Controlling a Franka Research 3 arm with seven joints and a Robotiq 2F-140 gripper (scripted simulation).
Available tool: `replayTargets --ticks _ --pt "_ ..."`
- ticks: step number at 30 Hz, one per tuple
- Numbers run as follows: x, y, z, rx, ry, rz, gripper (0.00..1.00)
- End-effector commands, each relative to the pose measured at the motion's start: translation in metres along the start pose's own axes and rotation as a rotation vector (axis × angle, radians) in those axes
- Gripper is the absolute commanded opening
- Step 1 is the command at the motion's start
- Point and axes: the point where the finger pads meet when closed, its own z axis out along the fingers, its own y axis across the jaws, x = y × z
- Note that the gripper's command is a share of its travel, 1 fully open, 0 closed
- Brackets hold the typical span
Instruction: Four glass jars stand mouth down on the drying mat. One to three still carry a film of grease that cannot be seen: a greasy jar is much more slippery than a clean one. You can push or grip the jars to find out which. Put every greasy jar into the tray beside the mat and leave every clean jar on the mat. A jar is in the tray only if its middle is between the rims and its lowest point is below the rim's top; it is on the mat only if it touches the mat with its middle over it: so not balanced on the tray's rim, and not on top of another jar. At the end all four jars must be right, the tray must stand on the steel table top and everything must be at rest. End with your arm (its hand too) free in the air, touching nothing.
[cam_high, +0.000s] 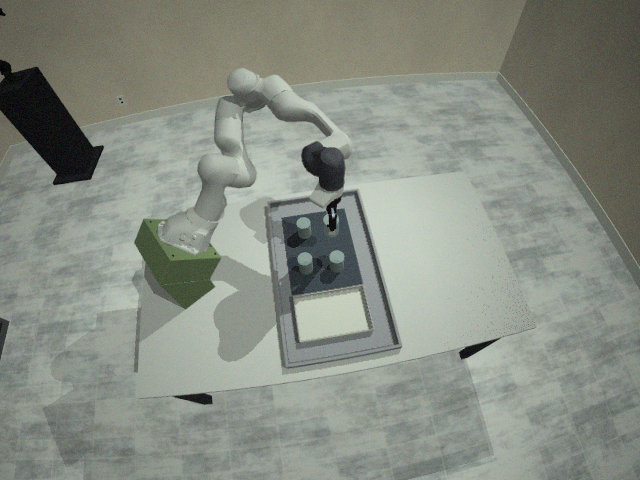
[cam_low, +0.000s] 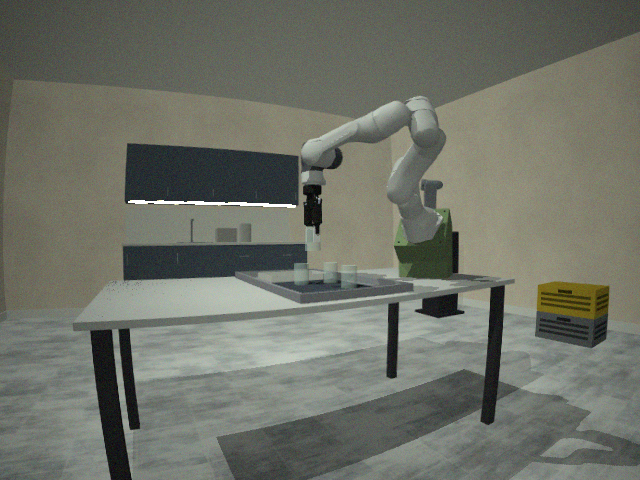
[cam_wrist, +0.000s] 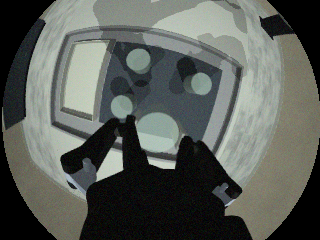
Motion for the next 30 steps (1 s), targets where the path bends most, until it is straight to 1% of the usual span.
replayTargets --ticks 1,15,17,30 --pt "-0.002 -0.011 -0.003 0.011 -0.006 -0.049 0.0" --pt "0.003 -0.057 -0.003 0.011 -0.006 -0.049 0.0" --pt "0.003 -0.057 -0.003 0.011 -0.006 -0.049 0.0" --pt "0.008 -0.1 -0.004 0.011 -0.006 -0.049 0.0"
